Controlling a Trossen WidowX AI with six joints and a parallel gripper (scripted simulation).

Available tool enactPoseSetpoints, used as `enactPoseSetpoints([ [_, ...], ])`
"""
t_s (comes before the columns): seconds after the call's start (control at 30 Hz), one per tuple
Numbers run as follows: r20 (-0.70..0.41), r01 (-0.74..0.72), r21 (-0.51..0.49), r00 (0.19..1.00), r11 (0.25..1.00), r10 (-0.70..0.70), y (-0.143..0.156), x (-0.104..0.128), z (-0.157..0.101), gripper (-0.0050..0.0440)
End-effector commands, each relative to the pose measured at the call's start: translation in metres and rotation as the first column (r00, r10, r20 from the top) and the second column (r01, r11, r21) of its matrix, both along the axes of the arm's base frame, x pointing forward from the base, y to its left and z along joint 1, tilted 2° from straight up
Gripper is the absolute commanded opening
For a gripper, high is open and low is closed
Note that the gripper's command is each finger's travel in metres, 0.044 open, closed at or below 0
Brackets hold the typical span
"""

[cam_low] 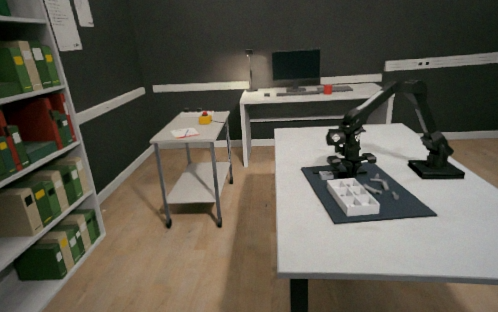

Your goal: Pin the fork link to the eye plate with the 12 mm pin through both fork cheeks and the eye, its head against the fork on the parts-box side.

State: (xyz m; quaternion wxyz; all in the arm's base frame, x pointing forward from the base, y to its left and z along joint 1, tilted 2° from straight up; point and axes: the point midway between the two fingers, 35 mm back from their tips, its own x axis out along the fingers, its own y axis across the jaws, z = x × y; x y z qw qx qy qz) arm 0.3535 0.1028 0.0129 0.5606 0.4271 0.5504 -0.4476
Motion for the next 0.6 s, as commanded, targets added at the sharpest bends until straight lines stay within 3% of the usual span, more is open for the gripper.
enactPoseSetpoints([
  [0.0, 0.013, 0.002, 0.004, 1.000, 1.000, -0.002, -0.0016, 0.0011, 0.0044, -0.0050],
  [0.57, 0.013, 0.002, 0.004, 1.000, 1.000, -0.002, 0.0000, 0.0008, 0.0042, -0.0050],
])
